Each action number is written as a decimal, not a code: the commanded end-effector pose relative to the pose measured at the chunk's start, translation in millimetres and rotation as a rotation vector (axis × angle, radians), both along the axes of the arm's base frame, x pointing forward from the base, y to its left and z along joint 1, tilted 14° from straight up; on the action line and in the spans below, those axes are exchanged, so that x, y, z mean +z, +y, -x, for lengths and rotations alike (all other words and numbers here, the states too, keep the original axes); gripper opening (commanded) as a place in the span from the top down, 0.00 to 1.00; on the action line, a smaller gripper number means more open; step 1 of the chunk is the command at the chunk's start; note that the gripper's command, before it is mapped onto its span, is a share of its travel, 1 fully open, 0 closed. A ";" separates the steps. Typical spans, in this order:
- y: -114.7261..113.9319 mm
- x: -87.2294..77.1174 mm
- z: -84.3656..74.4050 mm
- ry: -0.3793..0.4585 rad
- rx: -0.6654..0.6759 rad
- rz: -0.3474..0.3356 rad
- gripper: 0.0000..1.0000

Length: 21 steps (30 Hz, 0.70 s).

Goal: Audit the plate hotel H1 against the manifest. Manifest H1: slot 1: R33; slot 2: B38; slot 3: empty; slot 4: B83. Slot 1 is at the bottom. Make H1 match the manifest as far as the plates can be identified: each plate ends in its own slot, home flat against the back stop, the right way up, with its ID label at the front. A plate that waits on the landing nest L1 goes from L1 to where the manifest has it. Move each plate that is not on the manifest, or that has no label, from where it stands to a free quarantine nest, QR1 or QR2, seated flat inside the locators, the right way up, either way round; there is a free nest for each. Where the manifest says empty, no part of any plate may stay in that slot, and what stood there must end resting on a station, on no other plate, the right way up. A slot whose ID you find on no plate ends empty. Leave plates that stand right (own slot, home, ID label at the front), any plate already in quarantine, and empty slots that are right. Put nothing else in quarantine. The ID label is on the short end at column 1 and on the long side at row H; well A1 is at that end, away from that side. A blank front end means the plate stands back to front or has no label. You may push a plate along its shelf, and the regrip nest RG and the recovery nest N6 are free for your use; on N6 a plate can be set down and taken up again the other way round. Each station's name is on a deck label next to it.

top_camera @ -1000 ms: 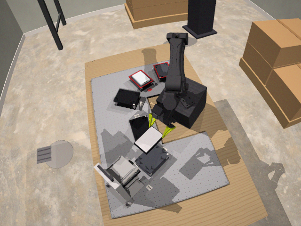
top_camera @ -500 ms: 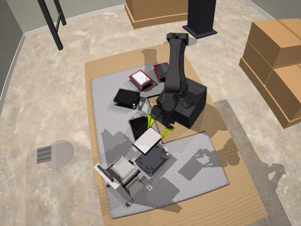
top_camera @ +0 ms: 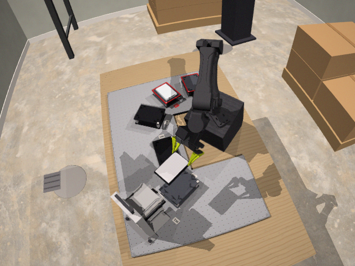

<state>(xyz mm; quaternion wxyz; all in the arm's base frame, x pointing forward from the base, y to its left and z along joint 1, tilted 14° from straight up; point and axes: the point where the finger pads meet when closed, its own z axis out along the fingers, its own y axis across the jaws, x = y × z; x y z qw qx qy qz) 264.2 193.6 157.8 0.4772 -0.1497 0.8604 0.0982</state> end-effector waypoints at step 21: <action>10.9 19.2 -27.4 -0.029 -0.004 -0.025 0.14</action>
